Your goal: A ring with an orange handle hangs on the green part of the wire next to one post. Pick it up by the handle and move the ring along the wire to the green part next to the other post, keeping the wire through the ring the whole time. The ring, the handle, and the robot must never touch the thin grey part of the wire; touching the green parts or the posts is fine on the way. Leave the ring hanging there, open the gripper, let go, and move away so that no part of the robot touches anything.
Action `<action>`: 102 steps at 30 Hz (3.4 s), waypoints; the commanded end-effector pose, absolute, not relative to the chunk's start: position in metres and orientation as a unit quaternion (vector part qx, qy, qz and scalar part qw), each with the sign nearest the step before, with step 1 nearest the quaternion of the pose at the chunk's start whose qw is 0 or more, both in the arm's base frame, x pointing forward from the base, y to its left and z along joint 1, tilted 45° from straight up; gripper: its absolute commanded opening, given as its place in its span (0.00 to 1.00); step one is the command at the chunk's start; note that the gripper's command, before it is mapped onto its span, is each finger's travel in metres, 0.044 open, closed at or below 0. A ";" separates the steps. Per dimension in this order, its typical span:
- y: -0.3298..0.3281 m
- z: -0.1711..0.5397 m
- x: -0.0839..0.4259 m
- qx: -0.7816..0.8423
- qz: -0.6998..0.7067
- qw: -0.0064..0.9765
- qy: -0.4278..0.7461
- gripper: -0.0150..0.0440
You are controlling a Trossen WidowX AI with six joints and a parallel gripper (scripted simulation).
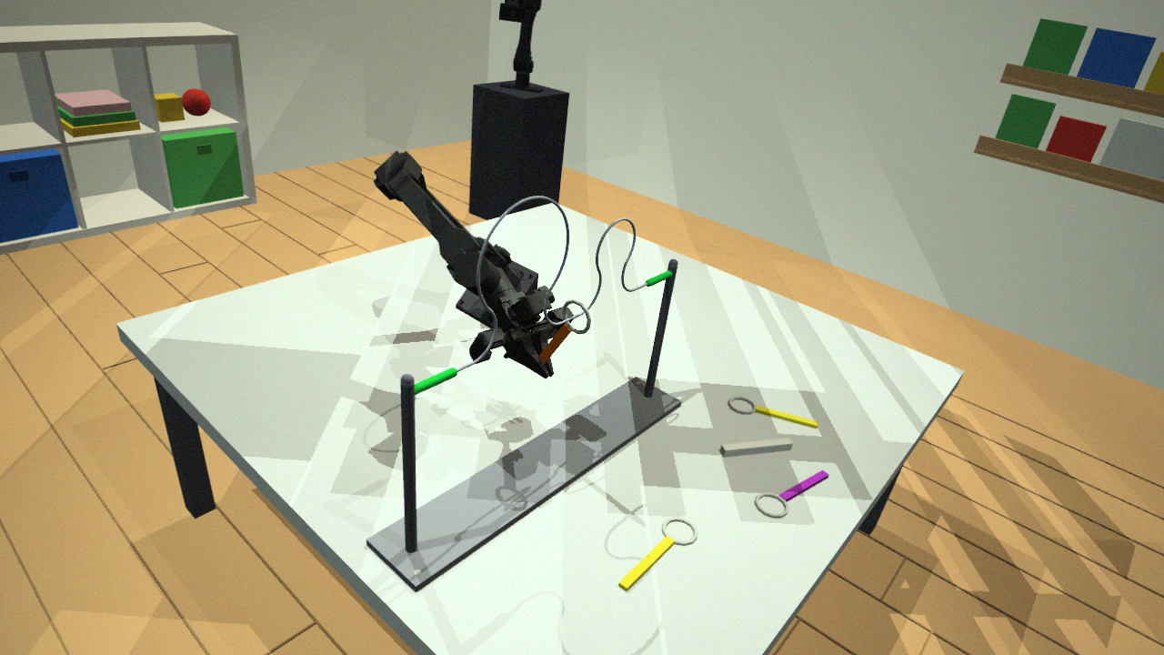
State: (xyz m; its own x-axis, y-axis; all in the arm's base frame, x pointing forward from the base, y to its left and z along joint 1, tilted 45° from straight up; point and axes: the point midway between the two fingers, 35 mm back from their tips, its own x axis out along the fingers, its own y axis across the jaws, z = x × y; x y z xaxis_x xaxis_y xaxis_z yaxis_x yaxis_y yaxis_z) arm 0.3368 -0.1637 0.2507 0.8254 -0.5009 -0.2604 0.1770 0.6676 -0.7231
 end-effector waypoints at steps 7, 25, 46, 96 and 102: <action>-0.148 0.237 0.338 -0.314 -0.182 0.903 0.229 0.00; -0.099 0.210 0.343 -0.154 -0.144 0.947 0.242 0.00; -0.021 0.207 0.350 0.096 -0.078 0.961 0.248 0.00; 0.089 0.308 0.360 0.533 0.053 0.816 0.217 0.00; 0.089 0.310 0.360 0.518 0.048 0.826 0.219 0.00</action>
